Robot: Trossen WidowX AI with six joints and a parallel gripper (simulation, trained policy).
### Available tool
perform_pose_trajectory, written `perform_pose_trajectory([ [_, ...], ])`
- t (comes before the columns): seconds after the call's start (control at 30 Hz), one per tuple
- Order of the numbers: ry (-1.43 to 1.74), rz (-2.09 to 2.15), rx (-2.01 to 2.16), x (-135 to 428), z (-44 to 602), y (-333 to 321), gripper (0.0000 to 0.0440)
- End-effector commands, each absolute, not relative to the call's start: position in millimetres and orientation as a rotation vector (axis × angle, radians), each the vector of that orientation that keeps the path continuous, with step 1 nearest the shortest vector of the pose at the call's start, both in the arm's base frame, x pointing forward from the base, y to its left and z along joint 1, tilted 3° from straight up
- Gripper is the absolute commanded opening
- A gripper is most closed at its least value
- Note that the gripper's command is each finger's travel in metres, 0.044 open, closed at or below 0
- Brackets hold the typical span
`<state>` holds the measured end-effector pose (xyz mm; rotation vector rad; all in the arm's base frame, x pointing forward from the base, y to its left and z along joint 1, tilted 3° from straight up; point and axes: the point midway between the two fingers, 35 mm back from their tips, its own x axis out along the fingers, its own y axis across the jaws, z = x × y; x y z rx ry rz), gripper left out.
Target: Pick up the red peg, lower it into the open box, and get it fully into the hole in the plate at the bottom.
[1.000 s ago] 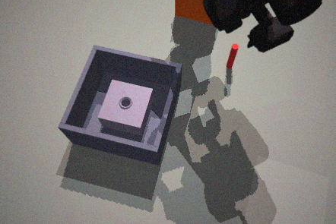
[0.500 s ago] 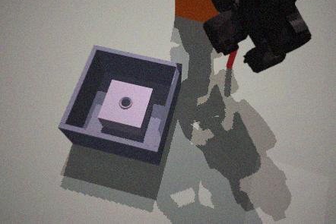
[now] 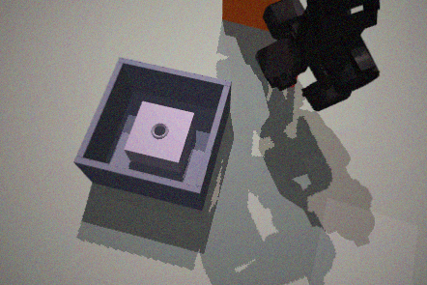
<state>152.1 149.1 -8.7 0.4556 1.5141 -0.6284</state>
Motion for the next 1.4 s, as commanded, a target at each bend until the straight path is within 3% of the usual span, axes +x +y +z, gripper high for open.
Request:
perform_pose_trajectory([
  [0.0,1.521,-0.646,0.434,149.1,-20.4,143.9,0.0339],
  [0.27,1.542,-0.691,0.395,143.0,-38.2,137.2,0.0132],
  [0.47,1.565,-0.722,0.345,138.1,-41.8,134.1,0.0002],
  [1.37,1.421,-0.657,0.362,185.9,53.8,145.2,0.0],
])
